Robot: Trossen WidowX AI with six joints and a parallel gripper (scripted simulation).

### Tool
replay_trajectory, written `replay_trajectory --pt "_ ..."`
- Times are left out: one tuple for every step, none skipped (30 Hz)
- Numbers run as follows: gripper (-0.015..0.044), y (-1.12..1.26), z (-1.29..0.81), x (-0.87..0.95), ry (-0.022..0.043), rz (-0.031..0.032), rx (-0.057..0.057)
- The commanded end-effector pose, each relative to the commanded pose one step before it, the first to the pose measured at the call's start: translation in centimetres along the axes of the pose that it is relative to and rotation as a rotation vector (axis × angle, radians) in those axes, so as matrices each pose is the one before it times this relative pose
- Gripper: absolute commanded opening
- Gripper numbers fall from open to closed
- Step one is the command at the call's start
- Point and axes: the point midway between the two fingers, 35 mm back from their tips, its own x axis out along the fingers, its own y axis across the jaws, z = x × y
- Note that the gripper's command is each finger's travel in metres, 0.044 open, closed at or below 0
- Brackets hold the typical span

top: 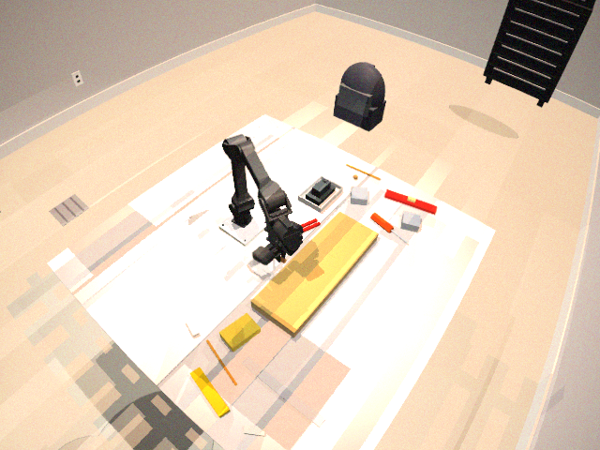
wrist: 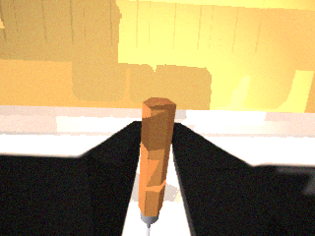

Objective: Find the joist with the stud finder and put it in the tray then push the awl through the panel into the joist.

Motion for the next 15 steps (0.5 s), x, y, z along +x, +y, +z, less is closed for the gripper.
replay_trajectory --pt "0.0 -0.45 1.324 0.256 -0.11521 -0.00575 0.0478" --pt "0.0 -0.111 0.331 0.137 -0.02785 -0.00105 0.0101" --pt "0.0 -0.108 0.326 0.13 -0.02784 -0.00091 0.0099" --pt "0.0 -0.106 0.321 0.123 -0.02782 -0.00077 0.0096" --pt "0.0 -0.095 0.329 0.154 -0.02761 0.00189 0.0069" --pt "0.0 -0.095 0.323 0.146 -0.02758 0.00193 0.0066" --pt "0.0 -0.093 0.315 0.139 -0.02747 0.00199 0.0062" --pt "0.0 -0.091 0.308 0.133 -0.02736 0.00205 0.0058" --pt "0.0 -0.089 0.302 0.124 -0.02731 0.00209 0.0055" --pt "0.0 -0.088 0.296 0.115 -0.02726 0.00213 0.0051" --pt "0.0 -0.087 0.291 0.106 -0.0272 0.00218 0.0047" --pt "0.0 -0.085 0.285 0.097 -0.02714 0.00223 0.0044" --pt "0.0 -0.083 0.28 0.088 -0.02708 0.00228 0.004" --pt "0.0 -0.081 0.275 0.078 -0.027 0.00233 0.0037" --pt "0.0 -0.078 0.264 0.06 -0.0264 0.00085 0.0022"
